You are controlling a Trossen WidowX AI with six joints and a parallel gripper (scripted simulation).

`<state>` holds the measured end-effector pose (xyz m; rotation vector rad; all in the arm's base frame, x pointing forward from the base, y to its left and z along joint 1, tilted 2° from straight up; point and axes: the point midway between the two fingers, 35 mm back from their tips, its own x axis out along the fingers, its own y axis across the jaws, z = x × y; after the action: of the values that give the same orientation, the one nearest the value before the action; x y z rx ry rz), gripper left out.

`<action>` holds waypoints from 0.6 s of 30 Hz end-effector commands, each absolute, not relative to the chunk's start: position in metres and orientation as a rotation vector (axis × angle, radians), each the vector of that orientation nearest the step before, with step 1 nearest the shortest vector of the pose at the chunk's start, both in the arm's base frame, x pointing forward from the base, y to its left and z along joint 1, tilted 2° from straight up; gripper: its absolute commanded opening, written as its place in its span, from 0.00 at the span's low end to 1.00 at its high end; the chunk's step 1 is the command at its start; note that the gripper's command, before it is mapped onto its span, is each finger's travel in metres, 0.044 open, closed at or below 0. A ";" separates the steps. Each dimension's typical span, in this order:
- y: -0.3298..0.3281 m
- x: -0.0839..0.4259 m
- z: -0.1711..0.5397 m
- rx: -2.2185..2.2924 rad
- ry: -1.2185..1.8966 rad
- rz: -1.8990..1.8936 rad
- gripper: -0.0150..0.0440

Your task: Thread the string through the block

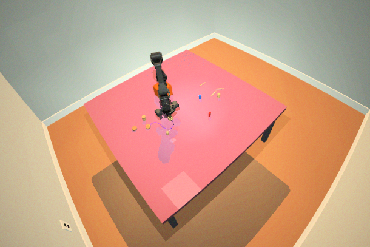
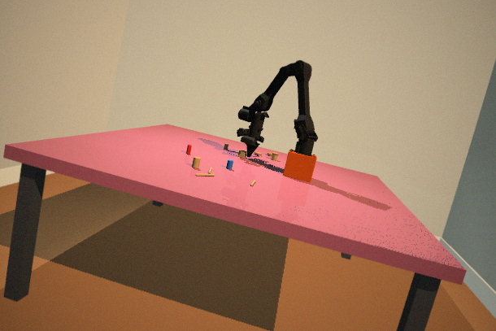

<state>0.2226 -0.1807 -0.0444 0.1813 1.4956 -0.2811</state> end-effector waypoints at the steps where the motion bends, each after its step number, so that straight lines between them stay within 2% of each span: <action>1: -0.178 0.217 -0.046 0.183 1.497 -0.281 0.25; 18: -0.173 0.199 -0.047 0.181 1.499 -0.283 0.25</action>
<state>0.2036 -0.1743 -0.0462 0.1803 1.4965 -0.2832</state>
